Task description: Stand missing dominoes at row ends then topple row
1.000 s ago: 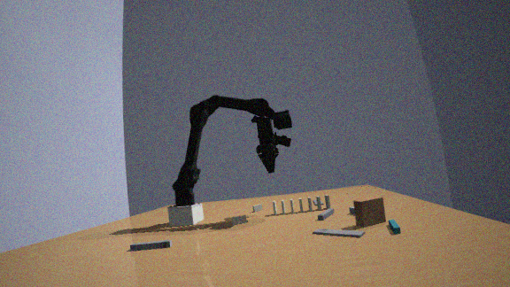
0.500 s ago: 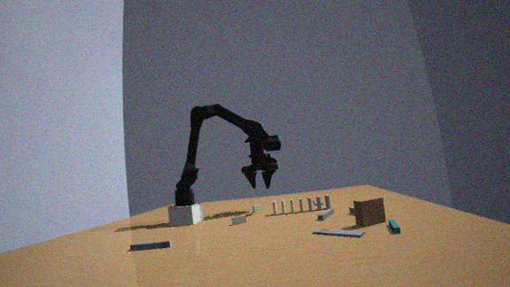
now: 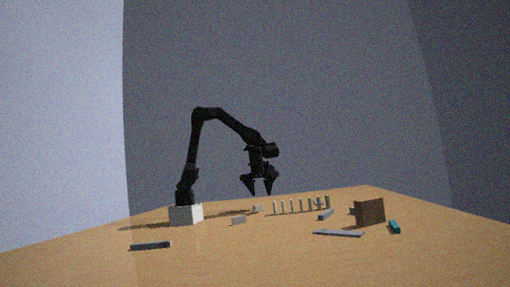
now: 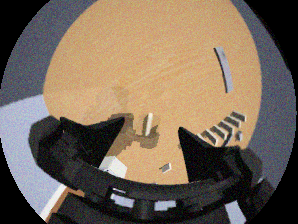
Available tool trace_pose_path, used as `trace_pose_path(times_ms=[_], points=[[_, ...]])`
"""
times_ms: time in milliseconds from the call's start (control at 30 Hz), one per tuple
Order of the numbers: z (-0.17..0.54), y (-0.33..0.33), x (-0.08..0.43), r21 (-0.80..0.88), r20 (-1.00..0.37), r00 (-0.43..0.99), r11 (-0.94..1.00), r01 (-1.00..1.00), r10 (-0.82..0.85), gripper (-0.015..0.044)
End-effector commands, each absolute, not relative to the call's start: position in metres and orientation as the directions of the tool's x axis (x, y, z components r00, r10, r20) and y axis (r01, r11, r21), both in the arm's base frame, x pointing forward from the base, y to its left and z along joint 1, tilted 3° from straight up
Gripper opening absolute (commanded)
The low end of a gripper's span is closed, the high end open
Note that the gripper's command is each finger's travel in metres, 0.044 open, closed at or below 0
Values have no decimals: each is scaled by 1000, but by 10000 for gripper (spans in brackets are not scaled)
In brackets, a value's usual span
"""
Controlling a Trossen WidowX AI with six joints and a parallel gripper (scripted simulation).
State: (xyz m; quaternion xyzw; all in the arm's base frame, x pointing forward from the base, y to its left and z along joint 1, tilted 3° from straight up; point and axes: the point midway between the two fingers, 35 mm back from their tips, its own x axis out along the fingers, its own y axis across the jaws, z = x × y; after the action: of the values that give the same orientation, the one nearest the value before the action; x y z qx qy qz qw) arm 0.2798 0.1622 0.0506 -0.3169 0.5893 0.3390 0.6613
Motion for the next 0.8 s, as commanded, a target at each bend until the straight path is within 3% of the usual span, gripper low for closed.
trace_pose_path(times_ms=[0,700,767], points=[[13,161,276,-13,-996,57,563,-826,62,440],[-4,160,275,-12,-997,57,563,-826,61,440],[-4,160,275,-12,-997,57,563,-826,61,387]])
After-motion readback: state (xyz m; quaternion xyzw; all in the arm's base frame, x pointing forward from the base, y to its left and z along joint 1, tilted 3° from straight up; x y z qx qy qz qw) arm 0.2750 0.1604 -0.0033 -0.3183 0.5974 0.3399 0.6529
